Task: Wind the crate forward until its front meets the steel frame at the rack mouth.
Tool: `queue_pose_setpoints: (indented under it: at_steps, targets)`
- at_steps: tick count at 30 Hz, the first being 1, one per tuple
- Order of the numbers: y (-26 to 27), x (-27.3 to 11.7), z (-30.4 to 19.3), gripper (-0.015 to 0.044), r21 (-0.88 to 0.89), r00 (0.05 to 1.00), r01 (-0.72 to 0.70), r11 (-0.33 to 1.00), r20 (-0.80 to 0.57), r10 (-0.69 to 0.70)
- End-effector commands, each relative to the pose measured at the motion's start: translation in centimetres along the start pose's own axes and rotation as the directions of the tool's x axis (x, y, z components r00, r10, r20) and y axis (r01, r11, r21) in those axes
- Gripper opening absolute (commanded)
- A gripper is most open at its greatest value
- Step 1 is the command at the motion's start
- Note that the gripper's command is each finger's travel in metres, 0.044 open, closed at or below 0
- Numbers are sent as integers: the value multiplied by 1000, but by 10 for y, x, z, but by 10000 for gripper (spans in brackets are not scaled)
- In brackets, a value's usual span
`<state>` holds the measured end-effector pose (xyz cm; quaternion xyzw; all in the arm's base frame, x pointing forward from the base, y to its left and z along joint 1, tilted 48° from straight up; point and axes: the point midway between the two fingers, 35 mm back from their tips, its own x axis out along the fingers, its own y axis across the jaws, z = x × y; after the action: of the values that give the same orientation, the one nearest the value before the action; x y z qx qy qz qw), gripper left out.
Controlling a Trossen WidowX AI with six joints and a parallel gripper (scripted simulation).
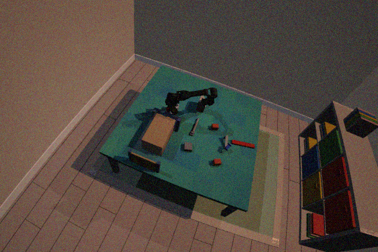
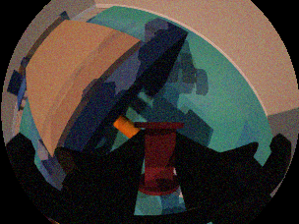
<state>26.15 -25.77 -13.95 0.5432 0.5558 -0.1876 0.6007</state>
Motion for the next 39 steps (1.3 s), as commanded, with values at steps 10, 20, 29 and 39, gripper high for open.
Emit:
queue_pose_setpoints:
  at_steps: [10, 20, 29, 39]
  targets:
    - [13, -6, -22, 0, 14, 1000, -10, 1000, -23, 10]
    - [19, -12, -35, 0, 14, 1000, -10, 1000, -24, 11]
    - [22, -18, -48, 0, 15, 1000, -10, 1000, -26, 11]
    - [23, -25, -62, 0, 16, 1000, -10, 1000, -27, 10]
